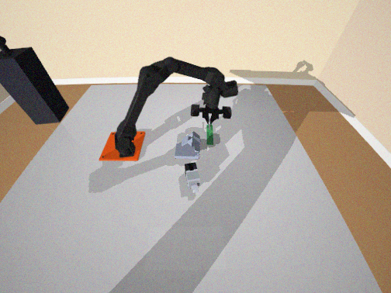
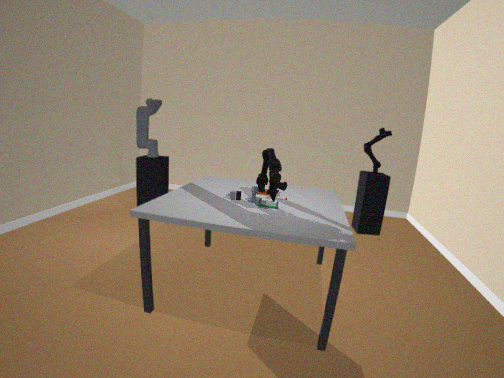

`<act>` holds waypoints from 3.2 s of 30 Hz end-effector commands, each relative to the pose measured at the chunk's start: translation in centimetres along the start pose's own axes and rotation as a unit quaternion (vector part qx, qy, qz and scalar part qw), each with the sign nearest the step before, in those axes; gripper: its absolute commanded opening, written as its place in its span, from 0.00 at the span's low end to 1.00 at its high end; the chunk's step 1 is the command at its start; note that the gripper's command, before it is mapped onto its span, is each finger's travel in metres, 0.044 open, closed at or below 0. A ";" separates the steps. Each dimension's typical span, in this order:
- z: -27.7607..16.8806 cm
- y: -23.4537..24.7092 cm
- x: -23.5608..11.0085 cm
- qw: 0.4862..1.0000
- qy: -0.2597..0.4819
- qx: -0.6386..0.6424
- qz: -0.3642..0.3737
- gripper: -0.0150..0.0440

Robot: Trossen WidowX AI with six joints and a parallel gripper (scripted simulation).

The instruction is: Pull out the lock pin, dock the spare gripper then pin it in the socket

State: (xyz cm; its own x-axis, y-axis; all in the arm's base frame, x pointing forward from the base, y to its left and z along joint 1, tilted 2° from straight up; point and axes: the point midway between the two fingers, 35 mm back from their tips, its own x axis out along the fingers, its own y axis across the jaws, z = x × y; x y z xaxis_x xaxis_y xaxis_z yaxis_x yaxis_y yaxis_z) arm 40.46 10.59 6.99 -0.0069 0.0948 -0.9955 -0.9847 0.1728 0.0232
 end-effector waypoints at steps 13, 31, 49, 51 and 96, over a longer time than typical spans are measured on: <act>-3.4 -0.5 -1.2 1.000 0.002 -0.001 -0.001 0.25; -5.7 -0.6 -0.7 1.000 0.002 -0.001 0.002 0.25; -5.9 -0.7 1.9 1.000 0.003 -0.001 0.006 0.25; -6.0 -0.7 2.1 1.000 0.003 -0.001 0.007 0.25; -5.8 -0.5 0.6 1.000 0.003 0.001 0.007 1.00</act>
State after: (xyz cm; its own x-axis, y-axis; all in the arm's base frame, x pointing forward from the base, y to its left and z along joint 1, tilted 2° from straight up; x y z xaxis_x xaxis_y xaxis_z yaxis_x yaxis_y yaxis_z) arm 39.86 4.82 4.93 -0.0266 0.0918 -0.9954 -0.9840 0.1730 0.0422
